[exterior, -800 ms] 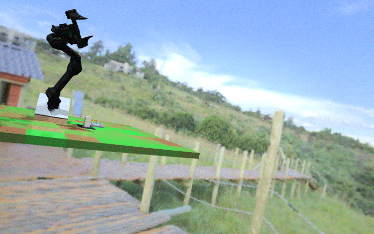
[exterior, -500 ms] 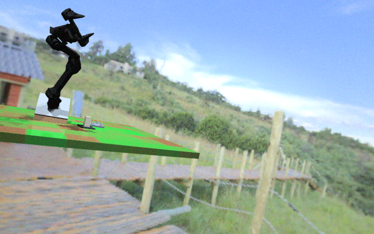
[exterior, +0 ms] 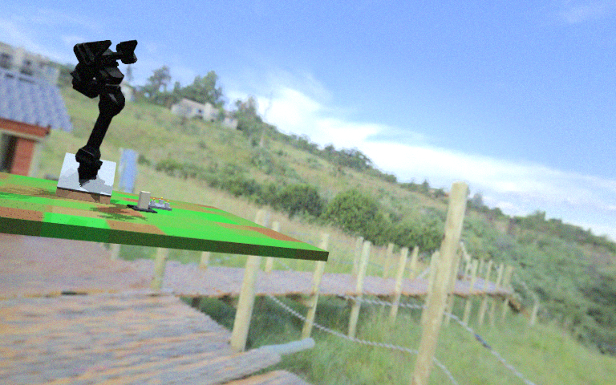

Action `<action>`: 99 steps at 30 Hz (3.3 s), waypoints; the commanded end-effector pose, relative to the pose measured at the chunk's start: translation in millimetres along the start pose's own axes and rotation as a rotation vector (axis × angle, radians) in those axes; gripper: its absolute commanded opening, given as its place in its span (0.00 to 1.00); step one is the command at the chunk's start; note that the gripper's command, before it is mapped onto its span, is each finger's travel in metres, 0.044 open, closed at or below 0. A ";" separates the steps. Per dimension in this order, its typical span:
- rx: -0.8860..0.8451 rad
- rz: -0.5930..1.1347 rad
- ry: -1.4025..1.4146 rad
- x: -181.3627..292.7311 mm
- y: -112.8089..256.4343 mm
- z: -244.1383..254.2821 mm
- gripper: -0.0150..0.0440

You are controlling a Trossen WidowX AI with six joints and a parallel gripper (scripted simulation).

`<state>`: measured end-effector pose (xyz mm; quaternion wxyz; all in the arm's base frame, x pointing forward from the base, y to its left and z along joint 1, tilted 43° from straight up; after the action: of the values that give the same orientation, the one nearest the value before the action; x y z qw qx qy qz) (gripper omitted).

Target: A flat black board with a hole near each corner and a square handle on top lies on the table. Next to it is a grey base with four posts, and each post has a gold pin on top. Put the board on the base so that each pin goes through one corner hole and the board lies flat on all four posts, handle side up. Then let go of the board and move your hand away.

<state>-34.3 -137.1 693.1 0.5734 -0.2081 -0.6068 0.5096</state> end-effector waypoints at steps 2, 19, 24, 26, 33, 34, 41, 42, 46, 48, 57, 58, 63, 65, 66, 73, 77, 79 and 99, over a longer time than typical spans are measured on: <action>-0.137 -0.009 -0.414 -46.9 -1.0 34.5 1.00; -0.595 -0.234 -1.461 -244.2 14.1 3.5 1.00; -0.774 -0.333 -1.680 -298.9 29.2 -30.3 1.00; -0.852 -0.376 -1.753 -318.8 37.0 -46.9 1.00; -1.181 -0.603 -1.939 -380.6 83.3 -132.4 1.00; -1.231 -0.639 -1.952 -386.8 91.6 -145.8 1.00; -1.611 -0.869 -1.936 -414.9 160.1 -239.0 1.00; -1.664 -0.898 -1.917 -416.1 171.0 -251.4 1.00; -1.856 -1.001 -1.802 -413.9 216.3 -297.0 1.00; -1.946 -1.048 -1.715 -408.3 242.3 -318.8 1.00; -2.123 -1.138 -1.241 -355.2 354.1 -377.9 1.00; -2.116 -1.136 -1.183 -346.1 367.0 -380.8 1.00; -1.980 -1.090 -0.967 -300.7 417.6 -381.0 1.00; -1.897 -1.065 -0.924 -285.3 429.7 -377.1 1.00; -1.873 -1.058 -0.915 -281.2 432.4 -375.8 1.00; -1.864 -1.056 -0.913 -278.4 436.2 -375.4 1.00; -1.865 -1.056 -0.913 -293.8 443.5 -371.0 1.00; -1.864 -1.055 -0.914 -306.9 450.1 -366.1 1.00; -1.864 -1.056 -0.914 -333.4 464.1 -358.7 1.00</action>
<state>225.2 -93.1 76.0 0.0624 -0.0652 -0.9077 -0.4098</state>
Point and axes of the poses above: the point midway between the two fingers, 35 mm back from their tips, its own y axis back along the fingers, its own z axis across the jaws, x = y × z, the point moved 2 cm from there along y, back along the fingers, and after that the axes turned 8 degrees about y, right-handed, at the moved point
